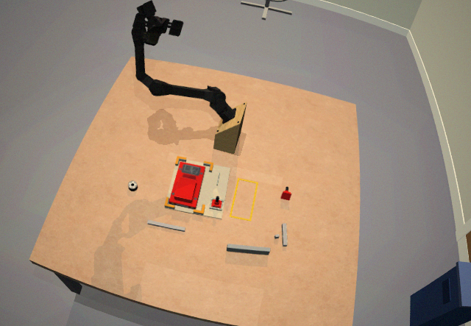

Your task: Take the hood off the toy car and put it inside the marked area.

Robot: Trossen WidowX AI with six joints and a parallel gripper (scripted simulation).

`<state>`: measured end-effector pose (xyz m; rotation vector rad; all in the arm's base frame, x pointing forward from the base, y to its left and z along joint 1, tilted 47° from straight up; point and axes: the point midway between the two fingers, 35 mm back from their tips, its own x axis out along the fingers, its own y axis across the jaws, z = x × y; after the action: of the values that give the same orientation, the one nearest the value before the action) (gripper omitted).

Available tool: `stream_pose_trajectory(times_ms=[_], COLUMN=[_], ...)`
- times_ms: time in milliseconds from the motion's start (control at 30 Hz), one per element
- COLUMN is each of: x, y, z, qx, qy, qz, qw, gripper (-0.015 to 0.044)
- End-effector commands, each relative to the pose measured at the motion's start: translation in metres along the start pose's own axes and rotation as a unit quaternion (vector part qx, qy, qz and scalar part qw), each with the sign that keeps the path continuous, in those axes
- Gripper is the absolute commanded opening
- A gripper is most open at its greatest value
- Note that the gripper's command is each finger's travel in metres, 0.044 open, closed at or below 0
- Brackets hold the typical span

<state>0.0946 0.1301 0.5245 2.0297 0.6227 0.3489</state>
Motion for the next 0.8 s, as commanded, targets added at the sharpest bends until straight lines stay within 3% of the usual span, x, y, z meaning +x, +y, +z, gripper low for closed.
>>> stream_pose_trajectory(times_ms=[0,200,533,767], x=[0.000,0.019,0.076,0.123], y=[-0.001,-0.032,-0.076,-0.104], z=[-0.001,-0.015,-0.003,0.034], qx=[-0.005,-0.172,-0.392,-0.525], qy=[-0.002,-0.063,-0.180,-0.255], qz=[0.000,0.002,-0.049,-0.131], qw=[1.000,0.983,0.901,0.801], gripper=[0.0026,0.0184,0.0440,0.0440])
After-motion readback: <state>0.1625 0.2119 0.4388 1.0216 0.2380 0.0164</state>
